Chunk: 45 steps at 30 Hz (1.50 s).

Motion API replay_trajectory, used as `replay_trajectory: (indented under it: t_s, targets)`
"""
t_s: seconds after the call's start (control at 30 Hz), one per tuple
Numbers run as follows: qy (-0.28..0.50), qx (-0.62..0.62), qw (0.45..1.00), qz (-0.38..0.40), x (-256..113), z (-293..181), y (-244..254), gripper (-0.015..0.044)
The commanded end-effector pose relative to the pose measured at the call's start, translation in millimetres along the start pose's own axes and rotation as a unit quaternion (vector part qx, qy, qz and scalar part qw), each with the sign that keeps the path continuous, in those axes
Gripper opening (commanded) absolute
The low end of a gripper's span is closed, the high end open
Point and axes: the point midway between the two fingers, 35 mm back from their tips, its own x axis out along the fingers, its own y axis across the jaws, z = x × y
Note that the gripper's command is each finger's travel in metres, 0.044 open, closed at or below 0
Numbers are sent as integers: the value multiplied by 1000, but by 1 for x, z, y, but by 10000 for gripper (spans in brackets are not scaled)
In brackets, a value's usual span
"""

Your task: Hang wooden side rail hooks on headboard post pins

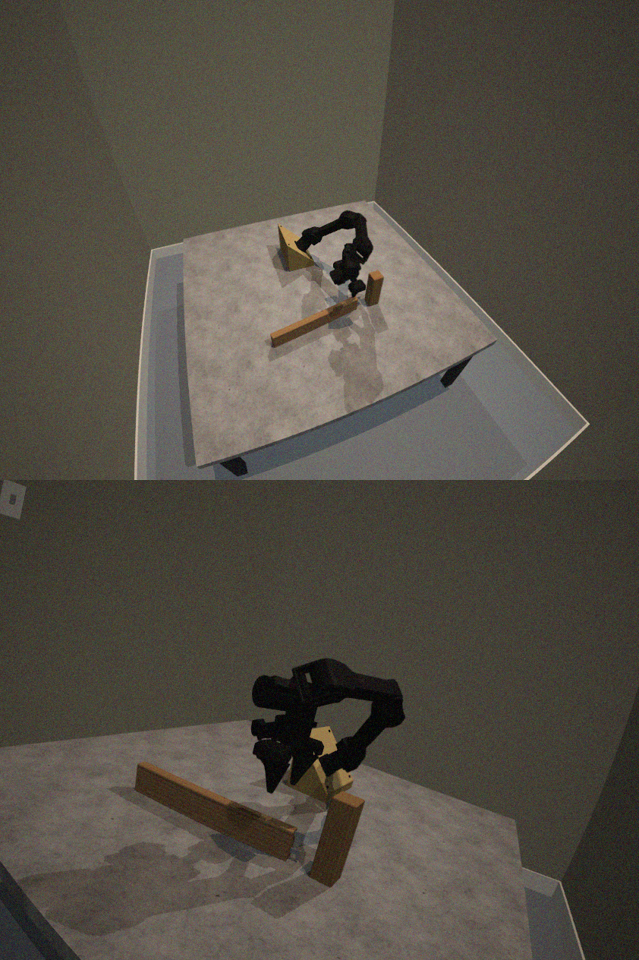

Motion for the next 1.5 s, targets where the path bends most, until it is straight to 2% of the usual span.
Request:
replay_trajectory:
  t_s: [0.0,0.27,0.43,1.47]
  targets:
    - [-9,-72,997,-29,8,28,8,440]
    - [-9,-71,997,-29,10,28,8,440]
    - [-6,-66,997,-31,42,28,6,440]
    - [-6,-66,997,-31,87,29,5,440]
